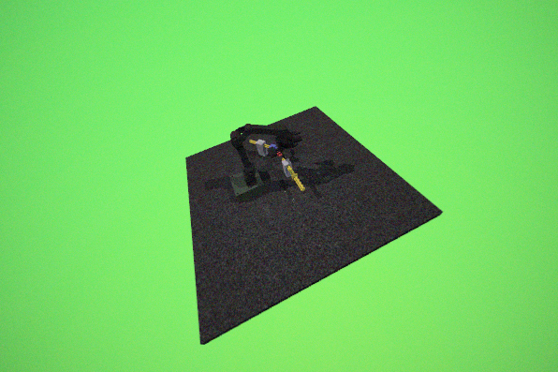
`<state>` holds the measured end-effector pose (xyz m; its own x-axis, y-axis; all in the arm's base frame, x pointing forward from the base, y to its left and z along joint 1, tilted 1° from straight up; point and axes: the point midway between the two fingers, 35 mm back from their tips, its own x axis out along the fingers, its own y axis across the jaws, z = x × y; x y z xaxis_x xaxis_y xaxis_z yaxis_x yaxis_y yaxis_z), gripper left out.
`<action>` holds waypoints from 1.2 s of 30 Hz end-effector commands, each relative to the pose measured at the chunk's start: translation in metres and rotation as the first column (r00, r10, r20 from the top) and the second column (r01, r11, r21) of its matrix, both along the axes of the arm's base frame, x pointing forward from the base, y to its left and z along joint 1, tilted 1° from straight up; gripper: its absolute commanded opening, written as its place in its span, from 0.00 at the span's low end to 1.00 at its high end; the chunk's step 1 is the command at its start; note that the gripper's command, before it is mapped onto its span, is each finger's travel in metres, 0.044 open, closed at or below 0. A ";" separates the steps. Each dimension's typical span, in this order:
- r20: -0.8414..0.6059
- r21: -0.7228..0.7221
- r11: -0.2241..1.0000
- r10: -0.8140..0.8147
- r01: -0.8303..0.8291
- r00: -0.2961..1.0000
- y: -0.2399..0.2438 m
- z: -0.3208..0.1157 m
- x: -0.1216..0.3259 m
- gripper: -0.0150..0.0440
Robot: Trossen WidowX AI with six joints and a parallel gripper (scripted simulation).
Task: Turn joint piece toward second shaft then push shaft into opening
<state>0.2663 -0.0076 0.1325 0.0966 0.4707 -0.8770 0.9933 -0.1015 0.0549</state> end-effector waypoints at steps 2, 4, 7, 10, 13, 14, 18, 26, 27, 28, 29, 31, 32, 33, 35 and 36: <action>-0.017 0.031 0.997 -0.066 0.067 0.998 -0.003 -0.002 -0.001 1.00; -0.017 0.031 0.997 -0.066 0.067 0.998 -0.003 -0.002 -0.001 1.00; -0.017 0.031 0.997 -0.066 0.067 0.998 -0.003 -0.002 -0.001 1.00; -0.014 0.029 0.998 -0.062 0.062 0.998 -0.004 -0.002 -0.001 1.00; 0.027 -0.005 1.000 -0.001 0.001 1.000 -0.014 -0.003 0.001 1.00; 0.043 -0.020 0.999 0.026 -0.025 0.999 -0.018 -0.003 0.001 1.00; 0.098 -0.086 0.988 0.137 -0.129 0.986 -0.036 -0.004 0.003 1.00; 0.159 -0.227 0.917 0.367 -0.328 0.917 -0.072 -0.005 0.004 1.00; 0.162 -0.245 0.903 0.396 -0.352 0.904 -0.077 -0.005 0.004 1.00; 0.164 -0.263 0.889 0.425 -0.376 0.890 -0.081 -0.005 0.004 1.00; 0.164 -0.280 0.873 0.454 -0.400 0.876 -0.086 -0.005 0.004 1.00; 0.163 -0.314 0.838 0.510 -0.446 0.845 -0.095 -0.005 0.003 1.00; 0.161 -0.330 0.820 0.537 -0.468 0.828 -0.100 -0.005 0.002 1.00; 0.158 -0.345 0.800 0.565 -0.490 0.810 -0.105 -0.005 0.002 1.00; 0.149 -0.375 0.758 0.617 -0.533 0.773 -0.114 -0.005 0.000 1.00; 0.143 -0.389 0.736 0.642 -0.554 0.753 -0.119 -0.005 0.000 1.00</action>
